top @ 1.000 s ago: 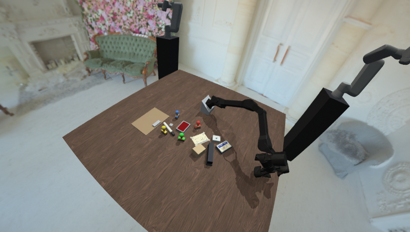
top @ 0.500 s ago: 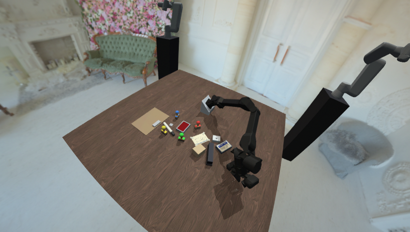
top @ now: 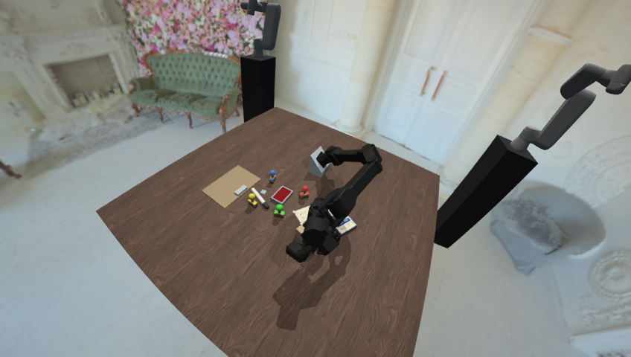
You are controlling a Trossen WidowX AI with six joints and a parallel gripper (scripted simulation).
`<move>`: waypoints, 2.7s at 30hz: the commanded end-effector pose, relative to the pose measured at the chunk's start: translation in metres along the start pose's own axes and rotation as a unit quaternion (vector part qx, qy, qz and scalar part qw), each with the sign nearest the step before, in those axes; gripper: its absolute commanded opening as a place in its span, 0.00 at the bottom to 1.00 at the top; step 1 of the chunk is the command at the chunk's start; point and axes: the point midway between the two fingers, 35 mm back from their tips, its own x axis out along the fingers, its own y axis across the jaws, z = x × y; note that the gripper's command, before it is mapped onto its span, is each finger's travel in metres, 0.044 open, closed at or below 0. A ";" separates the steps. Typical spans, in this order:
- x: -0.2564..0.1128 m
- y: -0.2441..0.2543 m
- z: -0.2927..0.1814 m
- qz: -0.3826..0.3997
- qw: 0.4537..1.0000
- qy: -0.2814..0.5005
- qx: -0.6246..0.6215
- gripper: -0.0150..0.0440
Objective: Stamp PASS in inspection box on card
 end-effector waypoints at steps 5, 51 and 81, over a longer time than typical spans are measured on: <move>-0.047 0.014 -0.126 0.023 0.923 0.092 0.372 0.63; -0.058 0.060 -0.207 0.045 0.752 0.139 0.643 0.63; -0.024 0.071 -0.211 0.046 0.752 0.138 0.643 0.63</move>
